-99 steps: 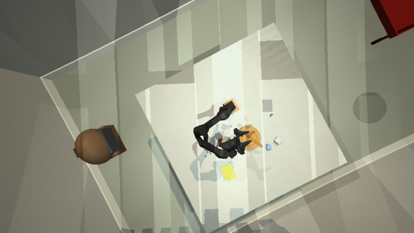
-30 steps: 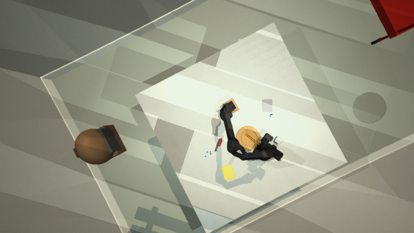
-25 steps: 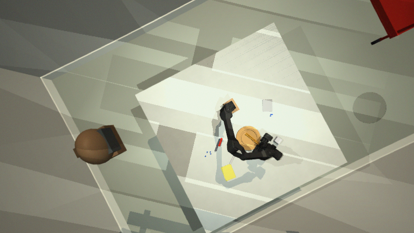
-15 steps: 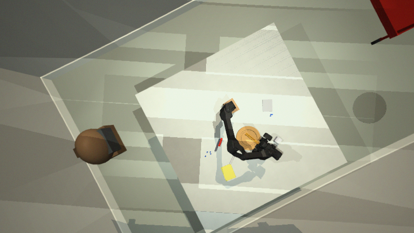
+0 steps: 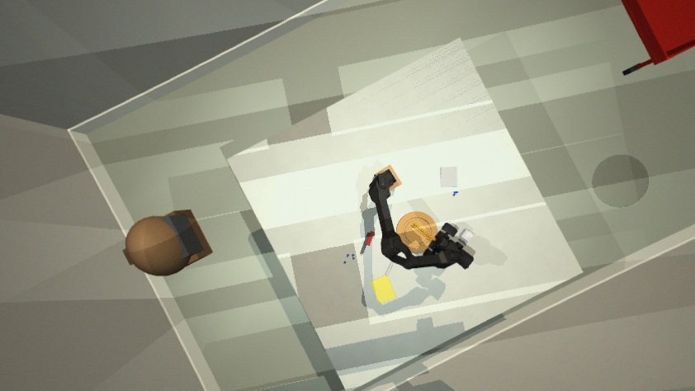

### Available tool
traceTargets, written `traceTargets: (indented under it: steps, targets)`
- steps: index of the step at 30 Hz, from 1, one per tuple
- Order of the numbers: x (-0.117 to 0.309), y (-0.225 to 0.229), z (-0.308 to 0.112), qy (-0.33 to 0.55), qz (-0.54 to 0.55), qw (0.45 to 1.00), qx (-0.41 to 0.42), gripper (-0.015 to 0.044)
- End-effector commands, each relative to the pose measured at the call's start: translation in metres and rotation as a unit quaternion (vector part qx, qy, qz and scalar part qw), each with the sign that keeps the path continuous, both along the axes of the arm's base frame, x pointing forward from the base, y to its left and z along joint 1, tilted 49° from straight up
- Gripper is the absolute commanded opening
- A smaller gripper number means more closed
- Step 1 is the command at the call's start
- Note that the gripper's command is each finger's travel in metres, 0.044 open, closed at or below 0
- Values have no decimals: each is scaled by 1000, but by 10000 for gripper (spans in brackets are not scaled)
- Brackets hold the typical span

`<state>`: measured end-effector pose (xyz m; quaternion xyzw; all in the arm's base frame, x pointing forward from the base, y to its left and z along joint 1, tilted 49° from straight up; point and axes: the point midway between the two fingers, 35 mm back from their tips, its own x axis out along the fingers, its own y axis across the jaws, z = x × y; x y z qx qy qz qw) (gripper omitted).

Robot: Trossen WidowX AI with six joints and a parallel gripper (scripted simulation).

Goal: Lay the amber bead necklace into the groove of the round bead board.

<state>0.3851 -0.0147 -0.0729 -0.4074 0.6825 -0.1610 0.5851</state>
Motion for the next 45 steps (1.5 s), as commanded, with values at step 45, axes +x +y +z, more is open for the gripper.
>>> traceTargets:
  steps: [45]
  targets:
    - [-18, 2, 36, 1, 2, 1000, -3, 0]
